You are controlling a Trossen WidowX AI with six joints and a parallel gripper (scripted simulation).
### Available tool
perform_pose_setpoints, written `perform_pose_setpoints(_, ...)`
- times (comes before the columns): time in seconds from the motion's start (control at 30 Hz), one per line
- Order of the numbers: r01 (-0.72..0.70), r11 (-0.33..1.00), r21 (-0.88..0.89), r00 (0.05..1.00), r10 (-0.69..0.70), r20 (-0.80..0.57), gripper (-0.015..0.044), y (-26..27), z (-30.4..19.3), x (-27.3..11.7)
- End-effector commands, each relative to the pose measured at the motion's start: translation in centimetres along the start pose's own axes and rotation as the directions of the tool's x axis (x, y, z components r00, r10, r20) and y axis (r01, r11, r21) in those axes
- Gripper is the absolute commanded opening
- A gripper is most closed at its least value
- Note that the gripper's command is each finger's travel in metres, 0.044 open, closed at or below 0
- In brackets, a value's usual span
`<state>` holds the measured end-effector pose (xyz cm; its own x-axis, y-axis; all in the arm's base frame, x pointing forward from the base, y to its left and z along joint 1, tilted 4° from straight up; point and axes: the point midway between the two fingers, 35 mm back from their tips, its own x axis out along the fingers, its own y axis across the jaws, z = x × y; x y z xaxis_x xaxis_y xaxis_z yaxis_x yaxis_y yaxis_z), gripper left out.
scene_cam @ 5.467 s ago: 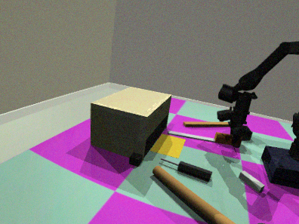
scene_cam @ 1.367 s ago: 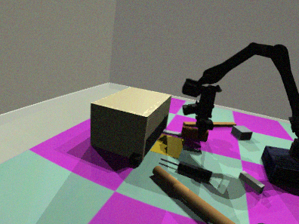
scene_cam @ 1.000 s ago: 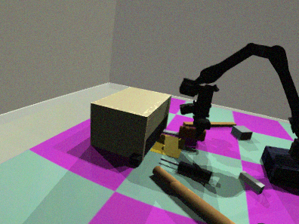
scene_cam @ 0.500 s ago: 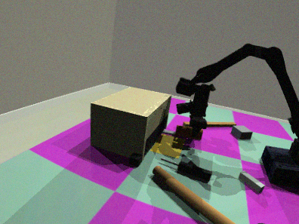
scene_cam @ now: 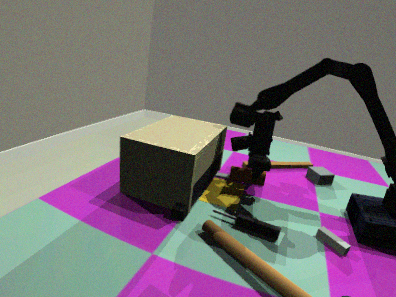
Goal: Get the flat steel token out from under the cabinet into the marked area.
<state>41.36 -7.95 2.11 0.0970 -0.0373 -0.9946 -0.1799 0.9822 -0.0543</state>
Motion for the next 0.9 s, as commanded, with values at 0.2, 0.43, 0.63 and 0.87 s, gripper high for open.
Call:
perform_pose_setpoints(0.2,-0.006,1.000,-0.004,1.000,0.006,0.003,0.0000,1.5,0.2,0.1)
perform_pose_setpoints(0.43,-0.006,1.000,-0.004,1.000,0.006,0.003,0.0000,2.2,0.2,0.1)
perform_pose_setpoints(0.63,-0.006,1.000,-0.004,1.000,0.006,0.003,0.0000,2.2,0.2,0.1)
perform_pose_setpoints(0.87,-0.006,1.000,-0.004,1.000,0.006,0.003,0.0000,2.1,-0.2,0.1)
